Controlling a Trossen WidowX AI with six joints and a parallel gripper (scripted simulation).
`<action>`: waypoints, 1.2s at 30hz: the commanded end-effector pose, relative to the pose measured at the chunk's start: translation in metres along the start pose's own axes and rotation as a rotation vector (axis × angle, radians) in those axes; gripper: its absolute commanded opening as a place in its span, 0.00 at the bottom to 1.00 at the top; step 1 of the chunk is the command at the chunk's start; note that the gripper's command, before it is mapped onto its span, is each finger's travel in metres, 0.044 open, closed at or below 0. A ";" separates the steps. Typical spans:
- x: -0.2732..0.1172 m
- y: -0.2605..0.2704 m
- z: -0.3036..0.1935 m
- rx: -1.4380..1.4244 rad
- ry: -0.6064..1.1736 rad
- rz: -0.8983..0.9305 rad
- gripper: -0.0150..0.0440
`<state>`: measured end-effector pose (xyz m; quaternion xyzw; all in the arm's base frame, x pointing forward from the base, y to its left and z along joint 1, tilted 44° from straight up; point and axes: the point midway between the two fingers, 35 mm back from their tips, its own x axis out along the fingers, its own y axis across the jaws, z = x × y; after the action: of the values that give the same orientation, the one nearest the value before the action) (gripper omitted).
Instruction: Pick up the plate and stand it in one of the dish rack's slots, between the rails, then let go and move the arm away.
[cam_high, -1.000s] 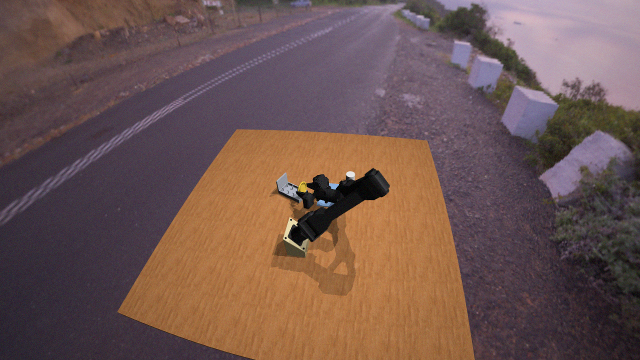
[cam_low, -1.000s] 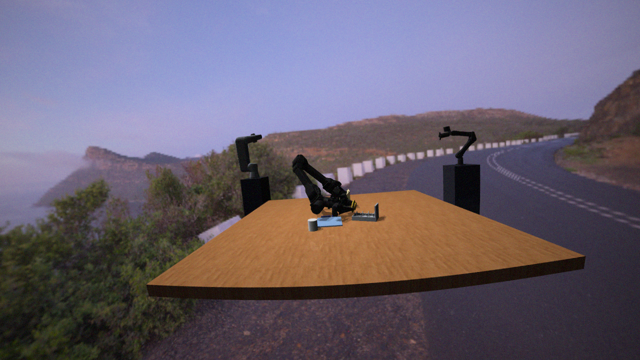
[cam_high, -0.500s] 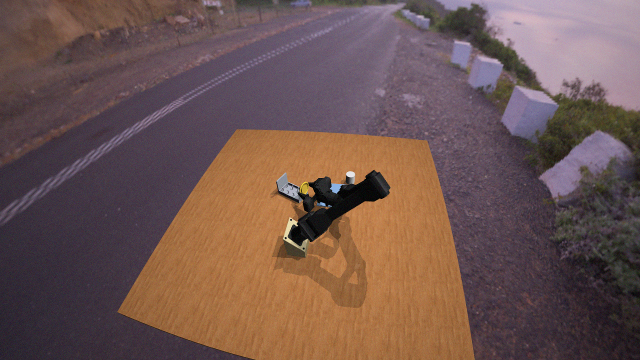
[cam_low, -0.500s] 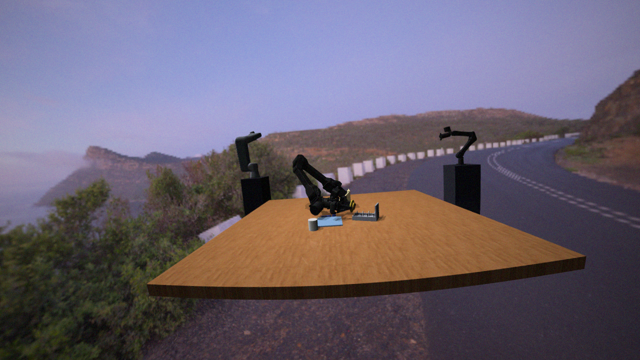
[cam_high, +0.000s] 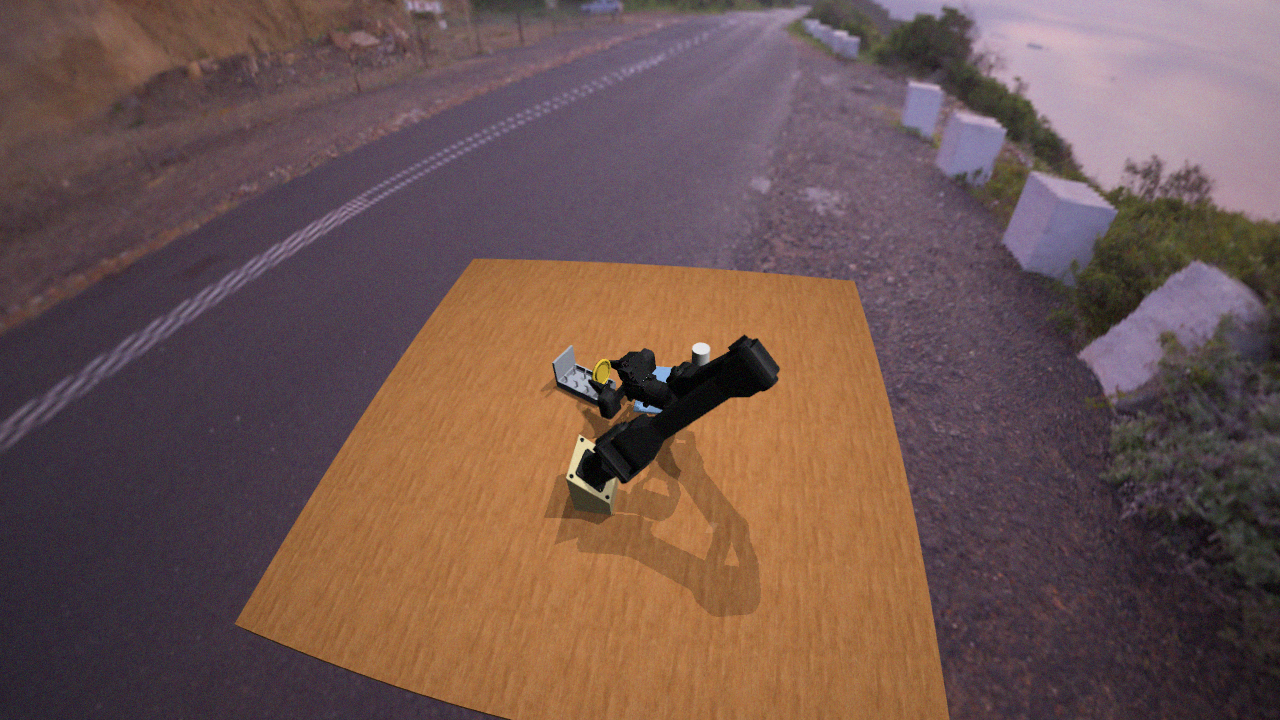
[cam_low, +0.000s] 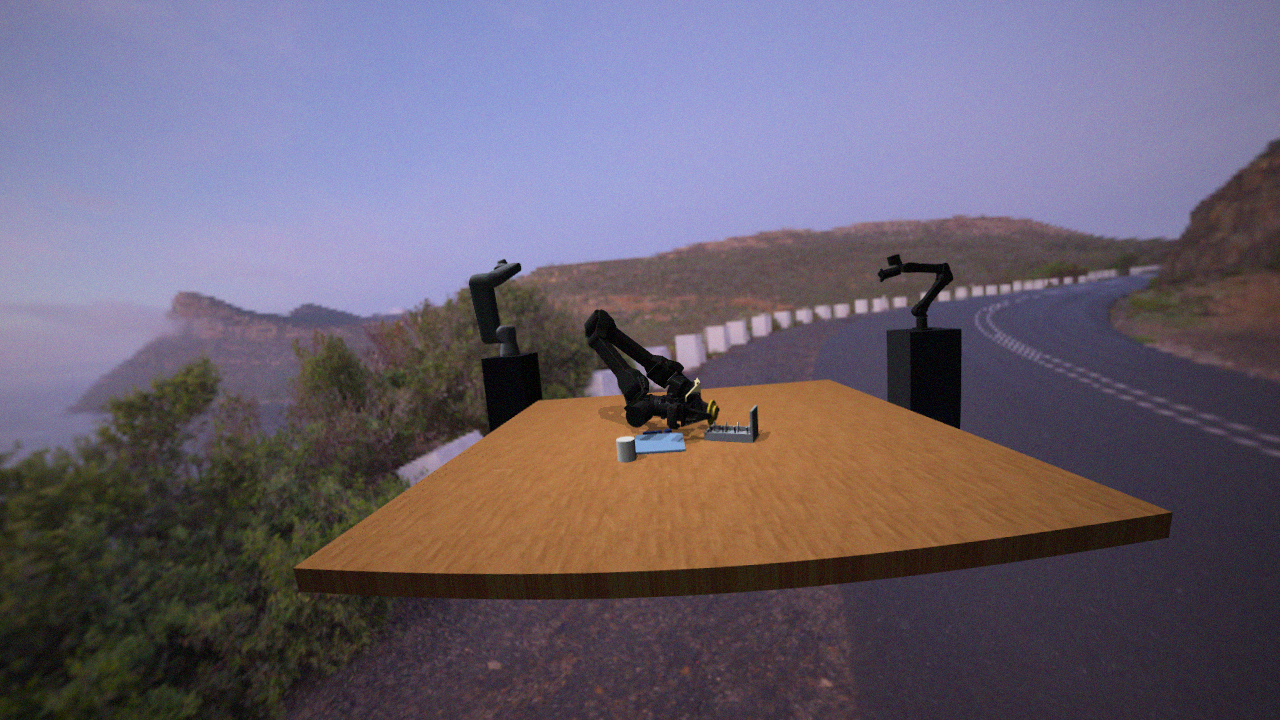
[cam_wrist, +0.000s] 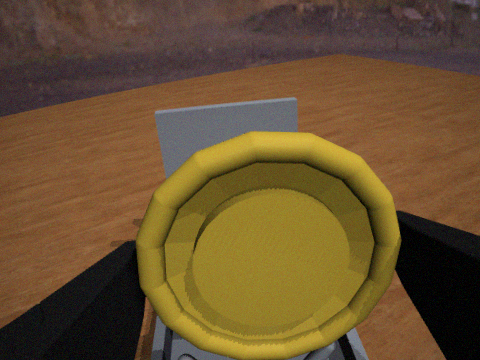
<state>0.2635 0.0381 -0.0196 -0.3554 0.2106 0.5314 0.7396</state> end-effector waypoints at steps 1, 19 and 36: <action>0.005 0.004 0.001 0.005 -0.001 0.006 0.25; 0.018 0.006 -0.016 -0.001 0.000 0.001 0.25; 0.018 0.008 -0.013 0.005 0.006 0.005 0.52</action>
<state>0.2631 0.0406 -0.0429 -0.3547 0.2150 0.5318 0.7383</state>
